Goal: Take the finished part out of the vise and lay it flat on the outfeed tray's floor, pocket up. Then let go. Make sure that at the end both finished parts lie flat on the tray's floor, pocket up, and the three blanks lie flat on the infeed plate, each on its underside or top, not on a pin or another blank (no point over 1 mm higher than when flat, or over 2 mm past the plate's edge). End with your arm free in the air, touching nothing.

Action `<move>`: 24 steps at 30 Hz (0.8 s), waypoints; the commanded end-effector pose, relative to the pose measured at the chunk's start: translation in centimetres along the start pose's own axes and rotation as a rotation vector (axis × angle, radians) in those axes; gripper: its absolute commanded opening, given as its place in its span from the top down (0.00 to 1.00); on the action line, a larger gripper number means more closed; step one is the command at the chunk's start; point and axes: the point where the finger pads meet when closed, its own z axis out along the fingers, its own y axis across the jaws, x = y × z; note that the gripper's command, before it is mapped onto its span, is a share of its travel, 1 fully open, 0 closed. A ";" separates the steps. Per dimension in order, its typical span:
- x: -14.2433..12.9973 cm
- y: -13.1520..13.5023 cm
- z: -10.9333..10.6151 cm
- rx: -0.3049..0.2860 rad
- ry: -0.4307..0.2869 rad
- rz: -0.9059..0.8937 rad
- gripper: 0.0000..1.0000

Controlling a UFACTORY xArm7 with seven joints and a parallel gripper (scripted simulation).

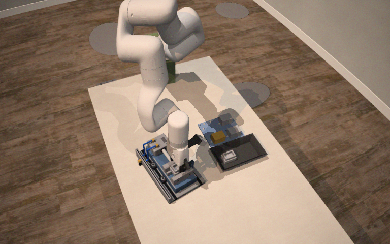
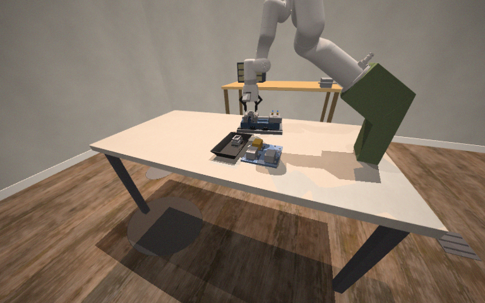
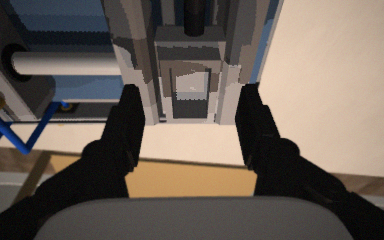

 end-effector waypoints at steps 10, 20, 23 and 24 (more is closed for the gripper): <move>-0.1 0.1 0.0 -0.002 -0.001 0.000 0.31; -0.1 0.1 0.2 -0.002 -0.001 0.000 0.31; -0.1 0.1 0.3 -0.002 -0.001 0.000 0.31; -0.1 0.1 0.3 -0.002 -0.001 0.000 0.31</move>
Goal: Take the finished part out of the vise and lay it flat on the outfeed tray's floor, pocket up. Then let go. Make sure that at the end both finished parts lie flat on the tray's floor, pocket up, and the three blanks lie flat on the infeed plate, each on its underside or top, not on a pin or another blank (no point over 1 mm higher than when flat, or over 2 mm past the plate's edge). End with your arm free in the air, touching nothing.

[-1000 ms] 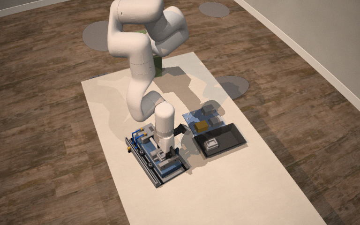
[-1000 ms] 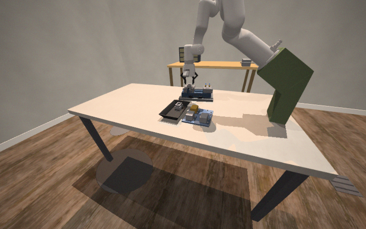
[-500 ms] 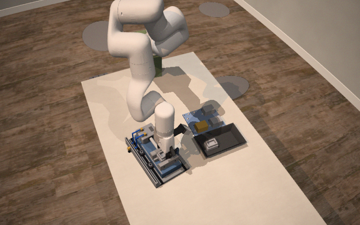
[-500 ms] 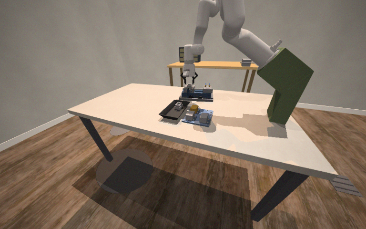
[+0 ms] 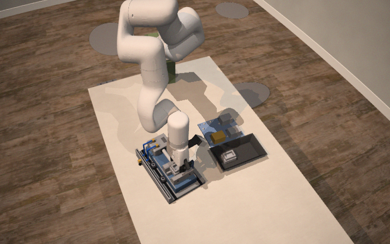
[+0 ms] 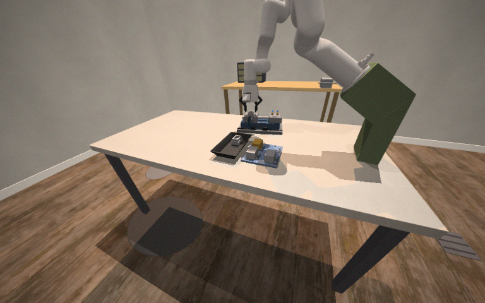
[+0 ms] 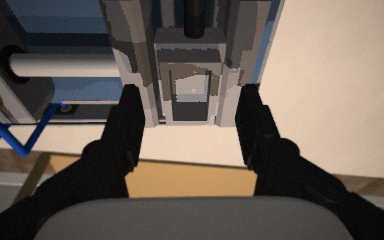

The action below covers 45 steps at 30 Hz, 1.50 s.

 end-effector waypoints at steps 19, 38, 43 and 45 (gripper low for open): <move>-0.1 0.1 0.8 -0.002 -0.001 0.000 0.31; -0.1 0.1 1.2 -0.002 -0.001 0.000 0.31; -0.1 0.1 1.2 -0.002 -0.001 0.000 0.31; -0.1 0.1 1.2 -0.002 -0.001 0.000 0.31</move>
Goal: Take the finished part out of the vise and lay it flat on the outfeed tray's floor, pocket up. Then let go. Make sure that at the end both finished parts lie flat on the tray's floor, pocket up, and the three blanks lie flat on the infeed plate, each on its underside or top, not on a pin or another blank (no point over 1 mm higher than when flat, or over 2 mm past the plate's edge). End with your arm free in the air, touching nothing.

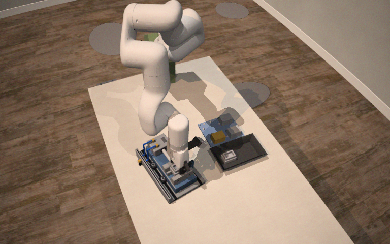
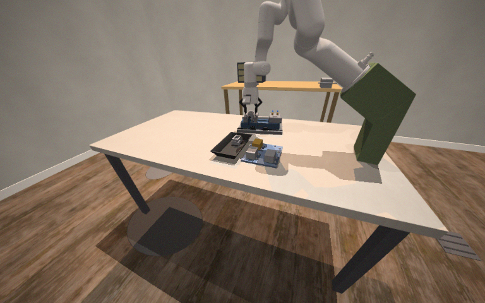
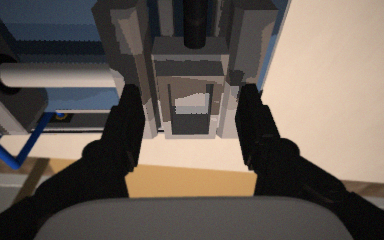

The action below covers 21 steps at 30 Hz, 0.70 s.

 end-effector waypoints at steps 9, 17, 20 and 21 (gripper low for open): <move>-0.1 0.1 0.0 -0.002 -0.001 0.000 0.31; -0.1 0.1 0.0 -0.002 -0.001 0.000 1.00; -0.1 0.1 0.0 -0.002 -0.001 0.000 1.00; -0.1 0.1 0.0 -0.002 -0.001 0.000 1.00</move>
